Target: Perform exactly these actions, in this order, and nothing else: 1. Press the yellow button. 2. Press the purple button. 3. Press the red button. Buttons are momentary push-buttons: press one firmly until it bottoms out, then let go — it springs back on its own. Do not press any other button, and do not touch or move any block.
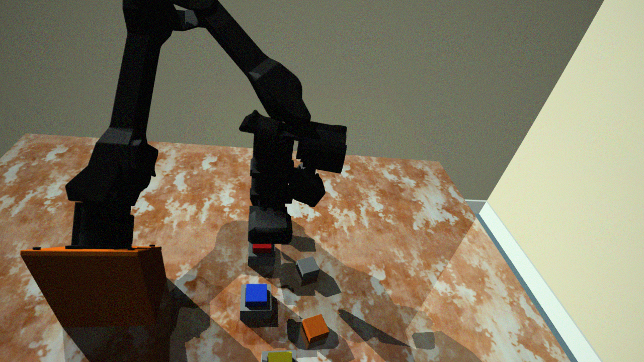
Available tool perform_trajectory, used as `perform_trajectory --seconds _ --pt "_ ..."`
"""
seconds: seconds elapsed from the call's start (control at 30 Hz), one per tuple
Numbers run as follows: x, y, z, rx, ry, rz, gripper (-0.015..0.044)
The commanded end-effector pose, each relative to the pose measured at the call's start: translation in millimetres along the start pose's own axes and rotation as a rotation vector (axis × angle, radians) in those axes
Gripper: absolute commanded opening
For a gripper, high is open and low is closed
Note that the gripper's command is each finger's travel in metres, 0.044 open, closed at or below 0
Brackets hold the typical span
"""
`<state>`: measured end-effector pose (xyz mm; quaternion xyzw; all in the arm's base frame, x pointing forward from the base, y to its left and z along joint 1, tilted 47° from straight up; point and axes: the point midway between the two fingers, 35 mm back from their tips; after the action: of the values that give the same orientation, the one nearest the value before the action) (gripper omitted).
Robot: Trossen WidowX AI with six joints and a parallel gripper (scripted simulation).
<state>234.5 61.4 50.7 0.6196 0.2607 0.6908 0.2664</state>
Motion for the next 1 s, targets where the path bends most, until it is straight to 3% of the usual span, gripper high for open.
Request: perform_trajectory --seconds 0.0,0.97 --pt "0.5 -9.2 -3.3 0.007 -0.008 0.007 0.002" --pt "1.4 -33.7 -4.0 0.007 -0.008 0.01 0.002"
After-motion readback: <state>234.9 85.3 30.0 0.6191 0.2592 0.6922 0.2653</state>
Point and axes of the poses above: the point midway between the two fingers, 35 mm back from their tips, its own y axis back along the fingers, its own x axis across the jaws, z = x × y, and after that the axes turned 7 degrees about y, right-handed
